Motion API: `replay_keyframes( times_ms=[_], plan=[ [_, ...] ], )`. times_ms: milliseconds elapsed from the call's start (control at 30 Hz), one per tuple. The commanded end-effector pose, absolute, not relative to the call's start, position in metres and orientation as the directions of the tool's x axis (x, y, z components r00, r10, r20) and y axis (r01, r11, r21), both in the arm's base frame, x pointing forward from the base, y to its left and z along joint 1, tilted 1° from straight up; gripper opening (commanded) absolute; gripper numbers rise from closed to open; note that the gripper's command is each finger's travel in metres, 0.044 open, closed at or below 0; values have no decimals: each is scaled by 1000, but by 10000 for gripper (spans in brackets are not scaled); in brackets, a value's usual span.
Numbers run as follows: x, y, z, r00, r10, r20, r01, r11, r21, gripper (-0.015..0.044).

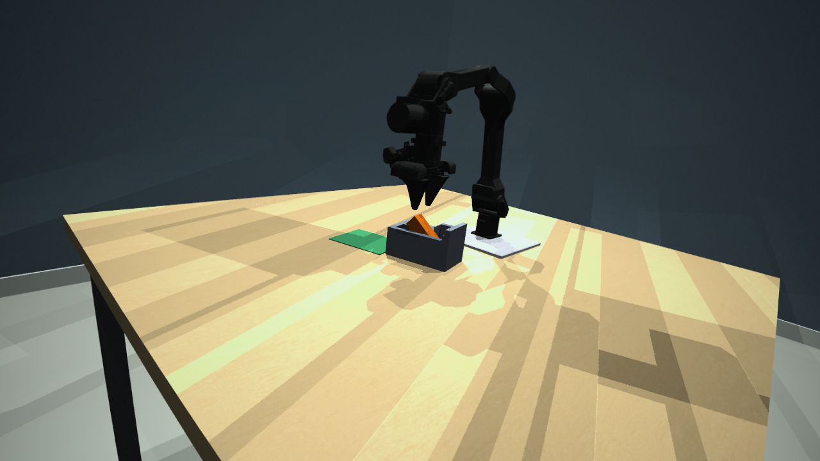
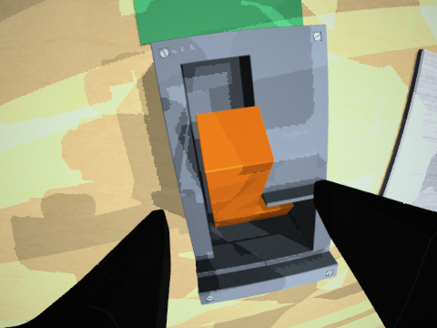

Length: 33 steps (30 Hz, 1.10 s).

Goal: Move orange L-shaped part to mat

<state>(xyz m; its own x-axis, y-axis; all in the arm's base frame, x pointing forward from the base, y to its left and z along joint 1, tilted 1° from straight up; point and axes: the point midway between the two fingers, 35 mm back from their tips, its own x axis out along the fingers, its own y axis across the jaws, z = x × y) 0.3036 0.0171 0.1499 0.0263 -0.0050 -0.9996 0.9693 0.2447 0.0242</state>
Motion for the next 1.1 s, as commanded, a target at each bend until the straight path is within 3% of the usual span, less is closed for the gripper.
replay_keyframes(
  times_ms=[0, 1000, 1067],
  plan=[
    [303, 16, 142, 21, -8, -1000, 971, 239, 18, 280],
    [303, 16, 100, 21, -8, -1000, 971, 239, 18, 280],
    [305, 17, 104, 26, -5, -1000, 970, 243, 24, 228]
  ],
)
